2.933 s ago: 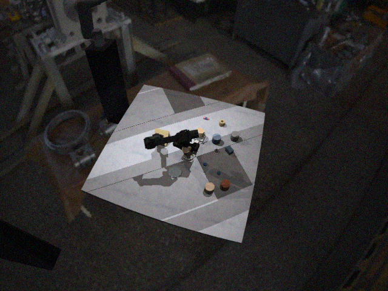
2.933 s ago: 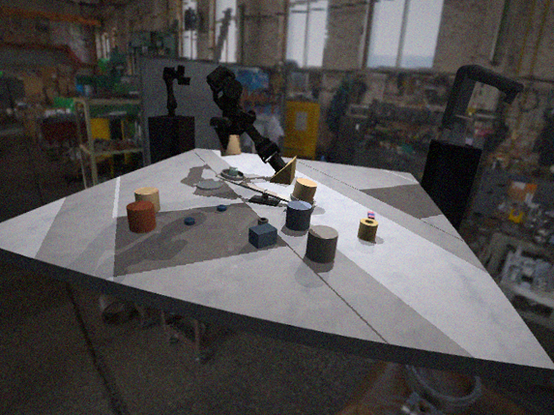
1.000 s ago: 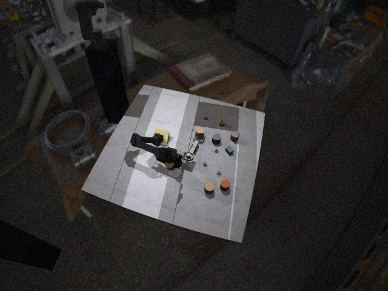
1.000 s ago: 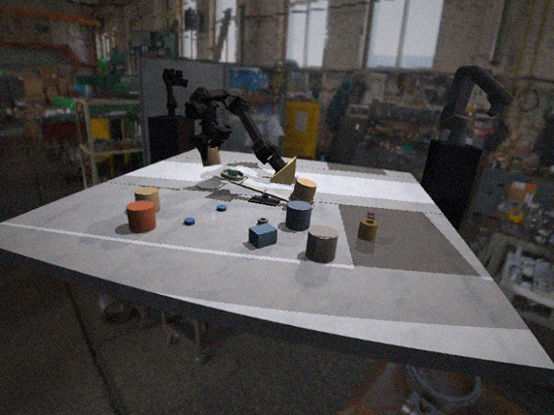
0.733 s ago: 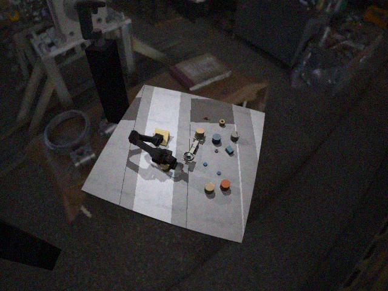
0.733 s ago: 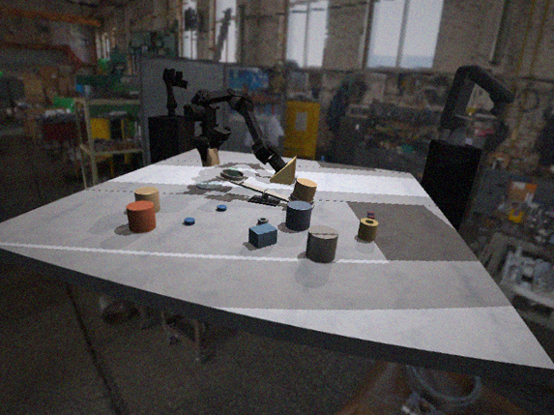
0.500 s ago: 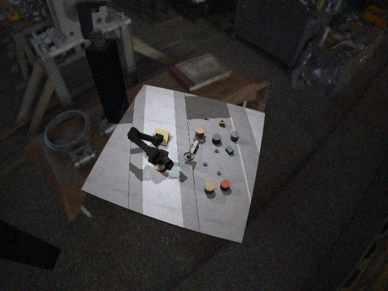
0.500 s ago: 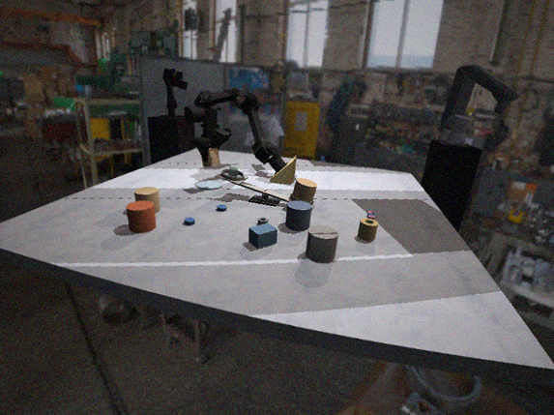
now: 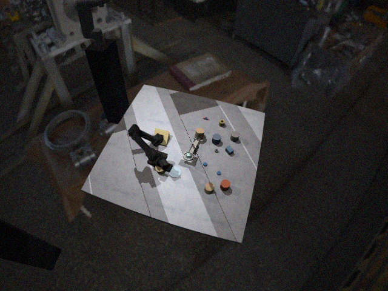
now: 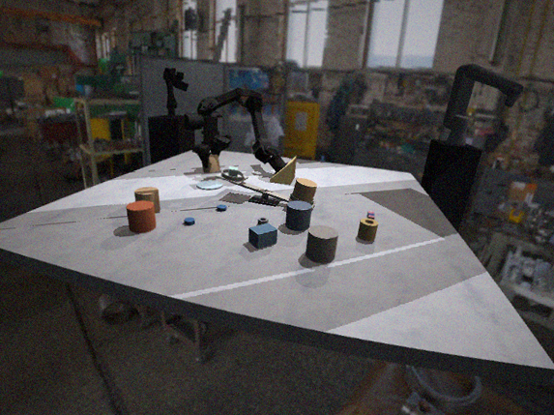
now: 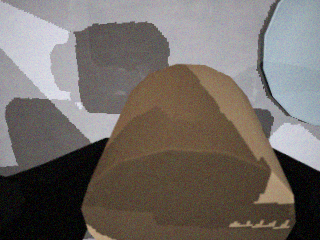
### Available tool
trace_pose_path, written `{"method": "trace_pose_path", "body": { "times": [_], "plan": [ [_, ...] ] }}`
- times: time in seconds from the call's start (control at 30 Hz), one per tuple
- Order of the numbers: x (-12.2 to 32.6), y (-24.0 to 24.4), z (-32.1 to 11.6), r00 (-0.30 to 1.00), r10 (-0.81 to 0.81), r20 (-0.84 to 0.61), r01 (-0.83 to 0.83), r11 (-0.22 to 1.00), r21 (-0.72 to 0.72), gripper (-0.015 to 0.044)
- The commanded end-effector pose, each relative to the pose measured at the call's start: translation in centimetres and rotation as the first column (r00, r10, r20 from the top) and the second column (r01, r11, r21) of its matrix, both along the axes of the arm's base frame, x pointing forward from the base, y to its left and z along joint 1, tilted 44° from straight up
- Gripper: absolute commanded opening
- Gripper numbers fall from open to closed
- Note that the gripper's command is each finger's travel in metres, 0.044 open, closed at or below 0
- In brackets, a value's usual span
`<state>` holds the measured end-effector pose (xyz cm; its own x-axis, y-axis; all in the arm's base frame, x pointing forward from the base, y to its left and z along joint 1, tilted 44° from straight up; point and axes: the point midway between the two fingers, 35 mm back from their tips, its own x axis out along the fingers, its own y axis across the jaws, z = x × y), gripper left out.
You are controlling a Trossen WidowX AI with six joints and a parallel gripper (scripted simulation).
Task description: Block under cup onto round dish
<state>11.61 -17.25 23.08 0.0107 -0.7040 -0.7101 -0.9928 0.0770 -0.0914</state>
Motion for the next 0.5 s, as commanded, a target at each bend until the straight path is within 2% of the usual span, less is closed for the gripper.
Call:
{"method": "trace_pose_path", "body": {
  "times": [0.0, 0.47],
  "plan": [
    [-0.1, -0.7, -0.8, 1.000, 0.006, -0.002, -0.006, 1.000, -0.002, 0.0000],
    [-0.1, -1.9, -2.0, 1.000, 0.006, -0.002, -0.006, 1.000, -0.004, 0.0000]
  ]
}}
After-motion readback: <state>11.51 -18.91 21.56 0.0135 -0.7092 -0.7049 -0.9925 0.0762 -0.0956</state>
